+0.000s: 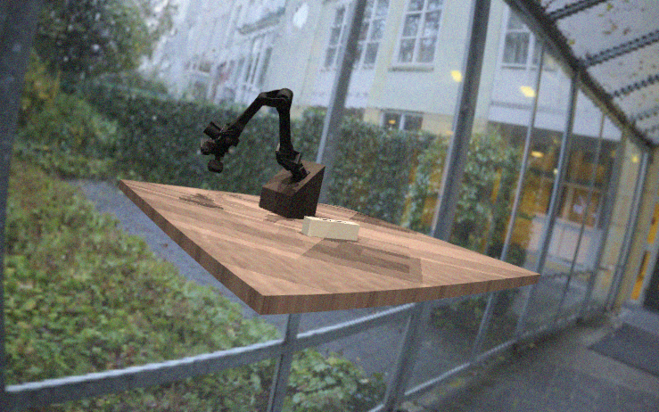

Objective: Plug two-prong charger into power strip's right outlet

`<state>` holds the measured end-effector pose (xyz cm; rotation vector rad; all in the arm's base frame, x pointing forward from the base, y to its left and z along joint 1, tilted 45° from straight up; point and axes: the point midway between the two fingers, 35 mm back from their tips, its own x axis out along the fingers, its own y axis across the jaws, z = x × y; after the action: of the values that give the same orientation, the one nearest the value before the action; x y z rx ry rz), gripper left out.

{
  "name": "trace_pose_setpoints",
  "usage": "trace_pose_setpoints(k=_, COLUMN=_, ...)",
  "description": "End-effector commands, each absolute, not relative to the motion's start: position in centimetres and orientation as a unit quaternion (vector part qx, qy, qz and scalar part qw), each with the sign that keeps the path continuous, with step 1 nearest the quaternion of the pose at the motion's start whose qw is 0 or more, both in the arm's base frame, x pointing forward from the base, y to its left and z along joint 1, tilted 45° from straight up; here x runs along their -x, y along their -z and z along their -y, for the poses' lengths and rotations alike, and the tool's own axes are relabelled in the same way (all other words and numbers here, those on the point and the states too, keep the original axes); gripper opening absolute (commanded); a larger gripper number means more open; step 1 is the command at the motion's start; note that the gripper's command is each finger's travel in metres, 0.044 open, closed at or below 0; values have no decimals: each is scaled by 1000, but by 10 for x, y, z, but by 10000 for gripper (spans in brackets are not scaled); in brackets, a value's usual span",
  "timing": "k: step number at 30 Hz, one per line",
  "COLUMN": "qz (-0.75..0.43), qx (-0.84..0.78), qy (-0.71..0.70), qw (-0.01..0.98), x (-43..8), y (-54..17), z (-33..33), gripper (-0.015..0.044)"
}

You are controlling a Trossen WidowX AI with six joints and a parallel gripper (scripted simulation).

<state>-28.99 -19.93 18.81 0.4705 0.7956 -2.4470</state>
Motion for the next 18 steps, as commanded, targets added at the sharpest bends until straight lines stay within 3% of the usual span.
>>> trace_pose_setpoints(k=1, qz=-294, qx=-174, qy=903, qw=260, x=290, y=-188, z=200, gripper=426)
trace_pose_setpoints(k=18, qz=-310, qx=-165, qy=877, qw=329, x=250, y=-186, z=246, gripper=440)
